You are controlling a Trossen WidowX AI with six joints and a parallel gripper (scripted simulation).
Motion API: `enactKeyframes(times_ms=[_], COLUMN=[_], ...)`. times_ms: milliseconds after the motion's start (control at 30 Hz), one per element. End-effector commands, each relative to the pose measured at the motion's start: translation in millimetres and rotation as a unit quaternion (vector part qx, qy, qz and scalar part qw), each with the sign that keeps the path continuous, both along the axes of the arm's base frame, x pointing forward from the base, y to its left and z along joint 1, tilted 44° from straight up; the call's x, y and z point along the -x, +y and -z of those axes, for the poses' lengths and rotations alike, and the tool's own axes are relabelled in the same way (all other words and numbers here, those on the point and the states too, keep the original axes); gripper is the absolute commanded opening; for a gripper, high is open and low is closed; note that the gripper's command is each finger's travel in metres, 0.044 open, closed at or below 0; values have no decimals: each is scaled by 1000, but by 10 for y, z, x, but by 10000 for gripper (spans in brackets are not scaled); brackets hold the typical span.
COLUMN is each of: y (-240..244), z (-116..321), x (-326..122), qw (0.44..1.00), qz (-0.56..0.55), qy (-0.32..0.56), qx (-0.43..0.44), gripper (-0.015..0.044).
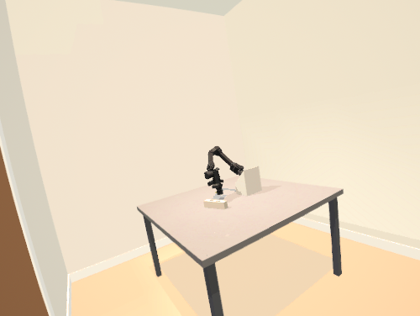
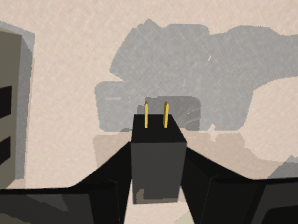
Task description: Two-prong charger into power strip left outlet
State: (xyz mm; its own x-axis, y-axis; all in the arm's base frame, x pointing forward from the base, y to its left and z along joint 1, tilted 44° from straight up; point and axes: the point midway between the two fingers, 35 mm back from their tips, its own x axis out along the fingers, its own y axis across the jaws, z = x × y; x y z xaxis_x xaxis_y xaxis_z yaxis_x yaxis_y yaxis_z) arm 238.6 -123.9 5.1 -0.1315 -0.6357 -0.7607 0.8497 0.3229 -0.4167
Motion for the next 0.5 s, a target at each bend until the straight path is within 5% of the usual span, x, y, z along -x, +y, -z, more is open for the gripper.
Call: enactKeyframes(times_ms=[0,467], y=[24,112], z=[53,256], x=[-53,-139], qw=[999,987], qz=[-28,-120], qy=[23,107], qx=[-1,-13], gripper=[0,0])
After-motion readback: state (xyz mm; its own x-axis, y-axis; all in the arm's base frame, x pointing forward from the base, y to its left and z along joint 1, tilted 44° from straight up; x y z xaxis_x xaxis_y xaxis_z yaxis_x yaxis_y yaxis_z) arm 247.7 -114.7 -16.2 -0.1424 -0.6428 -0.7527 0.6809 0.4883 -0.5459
